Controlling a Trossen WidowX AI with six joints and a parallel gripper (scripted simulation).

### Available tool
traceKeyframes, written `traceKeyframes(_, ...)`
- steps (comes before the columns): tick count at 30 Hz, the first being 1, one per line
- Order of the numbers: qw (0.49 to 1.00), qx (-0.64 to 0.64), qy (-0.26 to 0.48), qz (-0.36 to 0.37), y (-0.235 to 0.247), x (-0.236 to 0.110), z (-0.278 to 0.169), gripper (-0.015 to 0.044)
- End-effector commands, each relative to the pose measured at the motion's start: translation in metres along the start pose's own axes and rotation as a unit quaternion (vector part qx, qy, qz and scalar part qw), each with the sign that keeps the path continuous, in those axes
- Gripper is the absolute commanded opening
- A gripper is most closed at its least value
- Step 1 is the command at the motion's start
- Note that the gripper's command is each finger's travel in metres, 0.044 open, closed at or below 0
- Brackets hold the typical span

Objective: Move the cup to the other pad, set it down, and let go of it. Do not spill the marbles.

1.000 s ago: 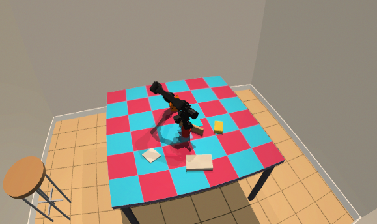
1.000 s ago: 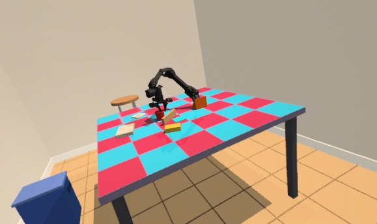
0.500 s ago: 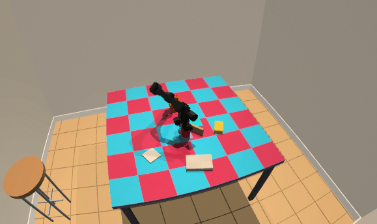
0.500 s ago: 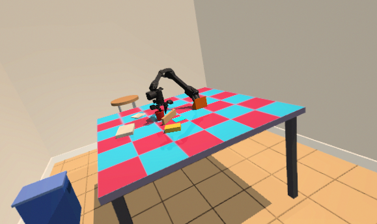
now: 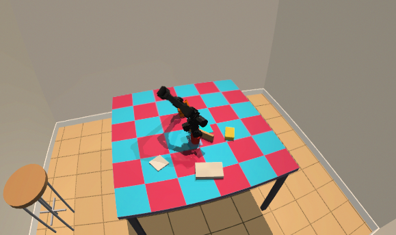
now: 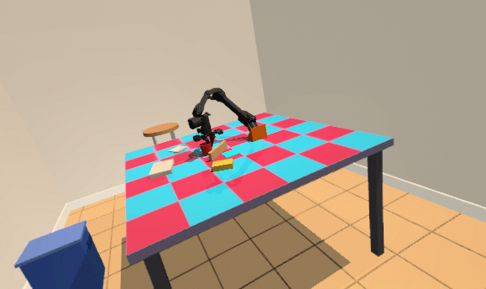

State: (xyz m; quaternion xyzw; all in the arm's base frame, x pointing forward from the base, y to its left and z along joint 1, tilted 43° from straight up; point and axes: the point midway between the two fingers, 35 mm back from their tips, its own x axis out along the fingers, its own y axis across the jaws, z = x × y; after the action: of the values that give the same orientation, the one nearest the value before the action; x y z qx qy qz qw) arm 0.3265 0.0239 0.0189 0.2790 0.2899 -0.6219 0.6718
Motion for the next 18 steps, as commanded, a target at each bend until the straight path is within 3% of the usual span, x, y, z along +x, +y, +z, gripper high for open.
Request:
traceKeyframes(1,1.0,0.0,0.0,-0.001,0.0,0.0,0.0,0.0)
traceKeyframes(18,1.0,-0.002,0.0,0.0,0.004,-0.044,-0.002,0.0)
